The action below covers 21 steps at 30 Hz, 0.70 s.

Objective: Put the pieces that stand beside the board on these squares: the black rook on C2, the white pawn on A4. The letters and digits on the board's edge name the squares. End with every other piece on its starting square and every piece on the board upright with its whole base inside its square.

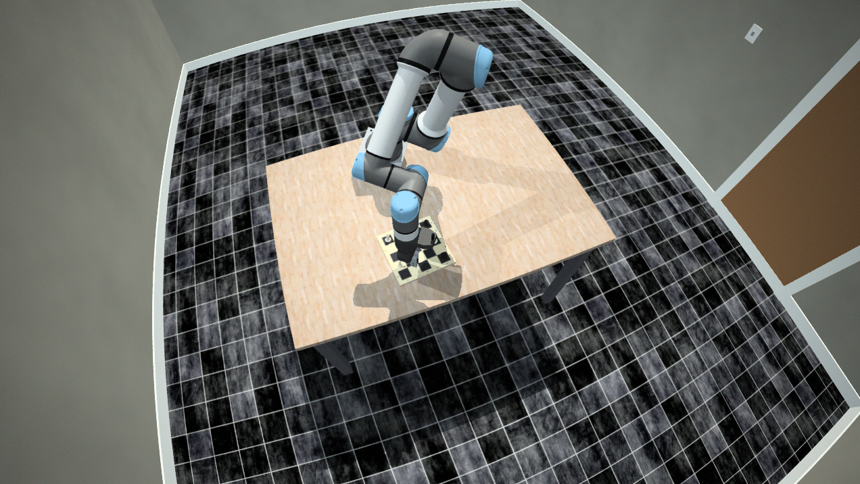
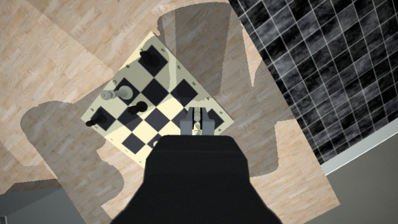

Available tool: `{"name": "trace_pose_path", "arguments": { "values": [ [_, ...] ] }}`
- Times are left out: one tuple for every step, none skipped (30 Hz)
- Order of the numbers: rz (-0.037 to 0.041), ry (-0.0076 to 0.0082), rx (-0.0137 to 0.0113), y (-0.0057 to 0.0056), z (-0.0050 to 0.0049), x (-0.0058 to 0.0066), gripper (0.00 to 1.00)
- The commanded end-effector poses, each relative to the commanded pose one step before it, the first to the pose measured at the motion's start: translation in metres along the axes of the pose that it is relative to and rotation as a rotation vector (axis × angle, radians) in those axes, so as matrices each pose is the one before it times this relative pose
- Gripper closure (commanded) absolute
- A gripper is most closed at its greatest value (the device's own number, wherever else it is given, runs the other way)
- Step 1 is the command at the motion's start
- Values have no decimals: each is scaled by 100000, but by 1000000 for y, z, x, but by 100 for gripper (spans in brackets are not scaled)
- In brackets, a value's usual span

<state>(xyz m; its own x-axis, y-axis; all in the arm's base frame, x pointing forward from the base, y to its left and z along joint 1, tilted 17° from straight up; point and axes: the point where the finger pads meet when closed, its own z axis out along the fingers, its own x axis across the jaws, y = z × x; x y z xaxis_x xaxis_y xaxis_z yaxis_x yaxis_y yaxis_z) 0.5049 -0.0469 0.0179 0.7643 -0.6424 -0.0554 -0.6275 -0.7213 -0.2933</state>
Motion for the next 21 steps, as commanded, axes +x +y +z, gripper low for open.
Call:
{"name": "trace_pose_path", "arguments": {
  "values": [
    [9,262,43,-516,19722,1717,100],
    [0,0,0,-11,2751,16,100],
    [0,0,0,-10,2353,22,100],
    [0,0,0,-7,1966,8,100],
    [0,0,0,-7,1569,18,100],
    [0,0,0,-5,1201,9,100],
    [0,0,0,-3,858,4,100],
    [0,0,0,0,0,0,100],
    [0,0,0,0,0,0,100],
    [0,0,0,-2,554,1,100],
    [0,0,0,-1,302,0,100],
    [0,0,0,0,118,0,100],
    [0,0,0,0,18,0,100],
    [0,0,0,0,0,0,100],
    [0,0,0,0,0,0,100],
    [0,0,0,0,0,0,100],
    [0,0,0,0,0,0,100],
    [0,0,0,0,0,0,100],
    [0,0,0,0,0,0,100],
    [0,0,0,0,0,0,100],
    [0,0,0,0,0,0,100]
  ]
}}
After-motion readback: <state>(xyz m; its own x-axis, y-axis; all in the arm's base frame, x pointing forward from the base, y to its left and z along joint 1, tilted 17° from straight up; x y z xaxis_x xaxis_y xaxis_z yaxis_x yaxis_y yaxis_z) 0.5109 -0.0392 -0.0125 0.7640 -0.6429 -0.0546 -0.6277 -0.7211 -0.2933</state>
